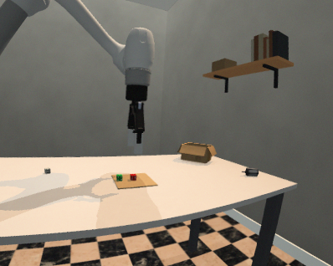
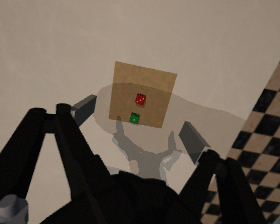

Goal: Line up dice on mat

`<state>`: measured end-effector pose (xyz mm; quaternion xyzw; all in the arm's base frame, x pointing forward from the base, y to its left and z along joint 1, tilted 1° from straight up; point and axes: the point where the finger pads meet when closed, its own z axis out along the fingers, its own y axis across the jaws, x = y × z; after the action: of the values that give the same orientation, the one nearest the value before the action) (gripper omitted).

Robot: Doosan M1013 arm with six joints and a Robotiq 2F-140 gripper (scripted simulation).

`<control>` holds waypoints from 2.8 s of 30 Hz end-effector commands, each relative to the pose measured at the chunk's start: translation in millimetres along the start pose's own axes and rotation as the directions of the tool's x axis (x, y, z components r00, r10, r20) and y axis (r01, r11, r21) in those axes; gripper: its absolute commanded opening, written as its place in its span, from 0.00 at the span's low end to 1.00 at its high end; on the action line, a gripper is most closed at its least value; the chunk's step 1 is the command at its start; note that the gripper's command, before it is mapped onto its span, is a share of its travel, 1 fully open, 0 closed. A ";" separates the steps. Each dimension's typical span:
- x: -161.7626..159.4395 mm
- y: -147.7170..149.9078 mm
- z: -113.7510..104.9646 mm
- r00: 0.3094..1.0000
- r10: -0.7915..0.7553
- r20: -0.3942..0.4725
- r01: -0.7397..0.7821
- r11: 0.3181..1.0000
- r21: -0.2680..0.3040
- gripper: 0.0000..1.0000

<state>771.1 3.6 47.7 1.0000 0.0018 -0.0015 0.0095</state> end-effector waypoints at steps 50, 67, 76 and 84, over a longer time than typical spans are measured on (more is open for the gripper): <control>-194.9 -78.5 -0.9 -0.029 1.000 0.000 -1.000 -0.029 0.002 1.00; -282.6 -96.2 8.2 -0.633 0.774 0.001 -0.774 -0.633 0.001 1.00; -320.4 -101.1 13.7 -0.821 0.571 0.001 -0.571 -0.821 0.001 1.00; -331.8 -102.2 15.5 -0.865 0.501 0.002 -0.501 -0.865 0.000 1.00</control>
<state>438.7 104.0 30.9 0.2623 -0.9649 0.0084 0.0036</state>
